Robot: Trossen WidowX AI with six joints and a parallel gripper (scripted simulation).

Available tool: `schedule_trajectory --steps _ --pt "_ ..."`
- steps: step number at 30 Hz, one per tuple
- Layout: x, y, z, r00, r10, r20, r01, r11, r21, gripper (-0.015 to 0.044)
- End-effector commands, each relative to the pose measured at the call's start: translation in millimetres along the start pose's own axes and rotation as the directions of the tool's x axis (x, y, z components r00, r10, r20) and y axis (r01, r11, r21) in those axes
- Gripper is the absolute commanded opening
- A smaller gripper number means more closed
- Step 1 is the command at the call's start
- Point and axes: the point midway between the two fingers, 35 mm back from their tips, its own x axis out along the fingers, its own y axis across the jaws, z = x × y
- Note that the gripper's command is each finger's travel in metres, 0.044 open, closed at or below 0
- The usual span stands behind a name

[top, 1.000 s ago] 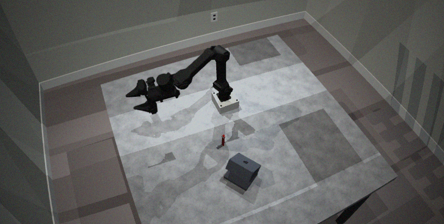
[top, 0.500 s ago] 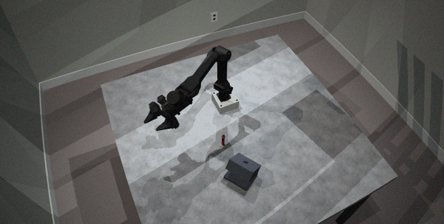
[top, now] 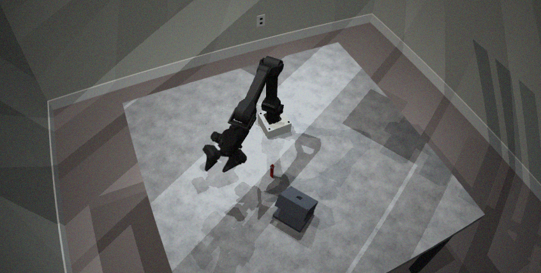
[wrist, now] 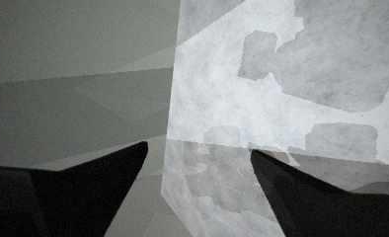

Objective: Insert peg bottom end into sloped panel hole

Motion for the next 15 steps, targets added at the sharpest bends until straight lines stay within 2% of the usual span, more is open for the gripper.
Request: schedule_trajectory --steps 1,15 --pt "-4.2 -31.6 -14.0 0.994 -0.100 -0.030 0.100 0.995 -0.014 0.0440" --pt "-34.3 -134.2 -40.3 0.905 -0.423 -0.047 0.419 0.905 -0.077 0.0440"
